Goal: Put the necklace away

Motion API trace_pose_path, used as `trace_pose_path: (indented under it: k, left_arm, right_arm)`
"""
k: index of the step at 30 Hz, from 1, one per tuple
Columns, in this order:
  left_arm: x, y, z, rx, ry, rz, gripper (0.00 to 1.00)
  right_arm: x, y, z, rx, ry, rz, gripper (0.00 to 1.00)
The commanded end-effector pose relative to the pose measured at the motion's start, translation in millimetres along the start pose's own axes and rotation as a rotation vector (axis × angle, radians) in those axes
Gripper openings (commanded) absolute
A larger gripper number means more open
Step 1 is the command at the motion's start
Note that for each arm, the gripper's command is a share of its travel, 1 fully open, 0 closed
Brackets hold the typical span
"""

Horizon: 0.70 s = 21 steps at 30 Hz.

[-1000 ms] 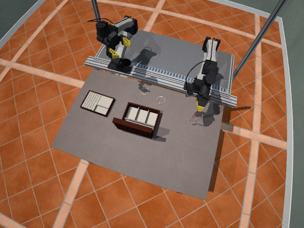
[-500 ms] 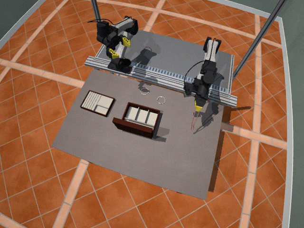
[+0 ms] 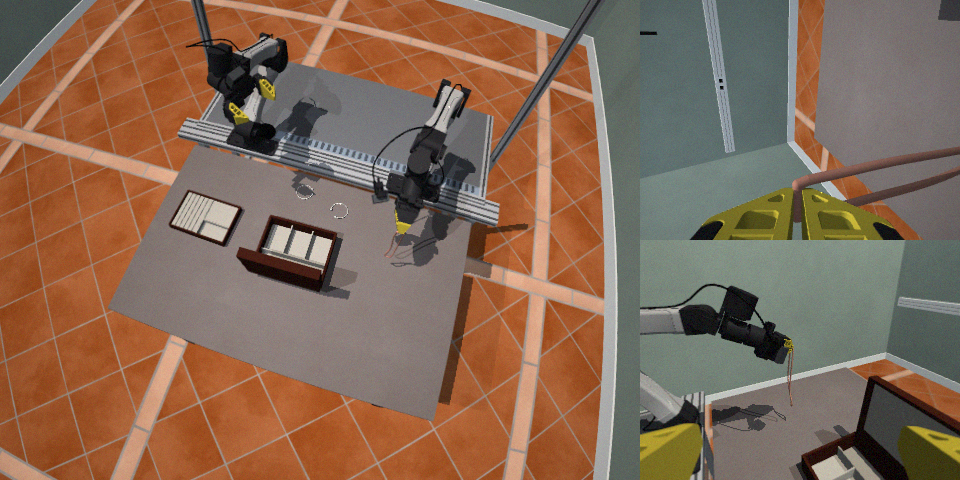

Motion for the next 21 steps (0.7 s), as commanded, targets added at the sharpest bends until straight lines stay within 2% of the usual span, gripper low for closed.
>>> trace_pose_path:
  k: [1, 14, 16, 21]
  left_arm:
    - [-8, 13, 0, -0.047, 0.04, -0.037, 0.0]
    - [-86, 10, 16, -0.027, 0.041, -0.036, 0.0]
    - [-86, 10, 16, -0.027, 0.041, -0.036, 0.0]
    - [-122, 10, 24, -0.022, 0.035, -0.031, 0.0]
  right_arm:
    - [-10, 2, 2, 0.078, -0.008, -0.006, 1.0]
    - [-16, 11, 7, 0.236, 0.024, 0.03, 1.0]
    - [-16, 11, 7, 0.236, 0.024, 0.03, 1.0]
    - [-17, 15, 6, 0.295, 0.051, 0.037, 1.0]
Point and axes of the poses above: on each arm, the point where the finger pads meet when closed, its own z axis out along the fingers, its own y axis across the jaws, x = y × z, the point moved 10 cm from there along -z, back along the fingers, and after that the axes turned 6 degrees about -z, right-handed, at the moved point
